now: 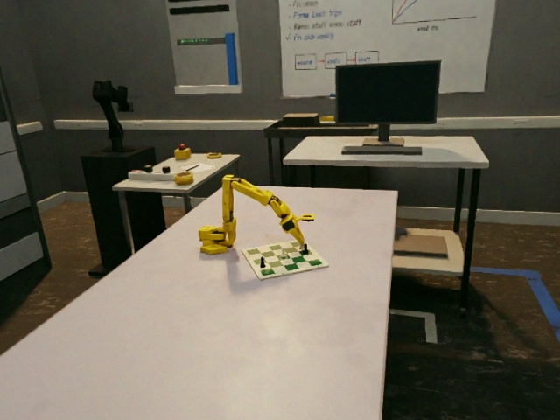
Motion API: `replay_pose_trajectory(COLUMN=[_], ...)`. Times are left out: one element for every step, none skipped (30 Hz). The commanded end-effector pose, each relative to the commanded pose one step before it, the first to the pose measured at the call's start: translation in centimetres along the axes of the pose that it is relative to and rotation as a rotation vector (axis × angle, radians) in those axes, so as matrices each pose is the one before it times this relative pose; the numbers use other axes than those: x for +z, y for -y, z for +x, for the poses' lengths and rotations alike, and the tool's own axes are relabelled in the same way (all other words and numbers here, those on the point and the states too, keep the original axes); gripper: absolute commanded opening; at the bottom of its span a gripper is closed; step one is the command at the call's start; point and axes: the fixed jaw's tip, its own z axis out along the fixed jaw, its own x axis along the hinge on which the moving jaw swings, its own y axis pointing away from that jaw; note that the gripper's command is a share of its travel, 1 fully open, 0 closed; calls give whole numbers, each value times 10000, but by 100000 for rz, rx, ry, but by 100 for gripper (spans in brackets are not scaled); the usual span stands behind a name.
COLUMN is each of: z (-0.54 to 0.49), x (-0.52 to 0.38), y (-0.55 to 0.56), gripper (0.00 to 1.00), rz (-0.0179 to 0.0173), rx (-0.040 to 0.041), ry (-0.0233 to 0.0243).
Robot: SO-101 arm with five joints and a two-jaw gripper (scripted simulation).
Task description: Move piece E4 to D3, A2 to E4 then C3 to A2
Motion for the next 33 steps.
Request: replay_pose_trajectory(z=[8255, 0, 1371, 1170, 799, 378, 64, 1, -1, 1, -1, 1, -1, 1, -2, 1, -2, 0, 0, 1, -1, 2, -1, 2, -1, 2, -1, 1, -5, -21, -49, -68, -83], x=[4909, 0, 965, 803, 539, 251, 43, 0, 0, 0, 0, 1, 0, 2, 2, 4, 4, 0, 0, 5, 5, 5, 4, 4, 2, 2, 0, 1, -7, -37, -79, -116, -138], y=[-3092, 0, 10, 10, 6, 3, 0, 1, -1, 1, -1, 7, 41, 99, 162, 224, 273, 0, 0, 306, 316, 306, 273, 224, 162, 99, 41, 7, 22, 128, 272, 400, 472], gripper=[13, 13, 13, 13, 13, 13, 13, 13, 13, 13, 13, 13, 13, 13, 13, 13, 13, 13, 13, 13, 13, 13, 13, 13, 13, 13, 13, 13, 13, 13, 13, 13, 13], rz=[-664, 0, 0, 1, 0, 0, 0, 0, 0, 0, 0, 1, 8, 19, 32, 44, 53, 0, 0, 60, 62, 60, 53, 44, 32, 19, 8, 1, 4, 25, 53, 78, 92], rx=[151, 0, 2, 2, 1, 1, 0, 0, 0, 0, 0, 0, 0, -1, -1, -1, -1, 0, 0, -2, -2, -2, -1, -1, -1, -1, 0, 0, 7, 41, 87, 127, 150], ry=[-2118, 0, -11, -11, -6, -4, 0, -1, 1, -1, 1, -1, 1, 0, 1, 0, 1, 0, 0, 0, 1, 0, 1, -1, 1, -1, 1, -1, 1, -1, 1, -1, 1])
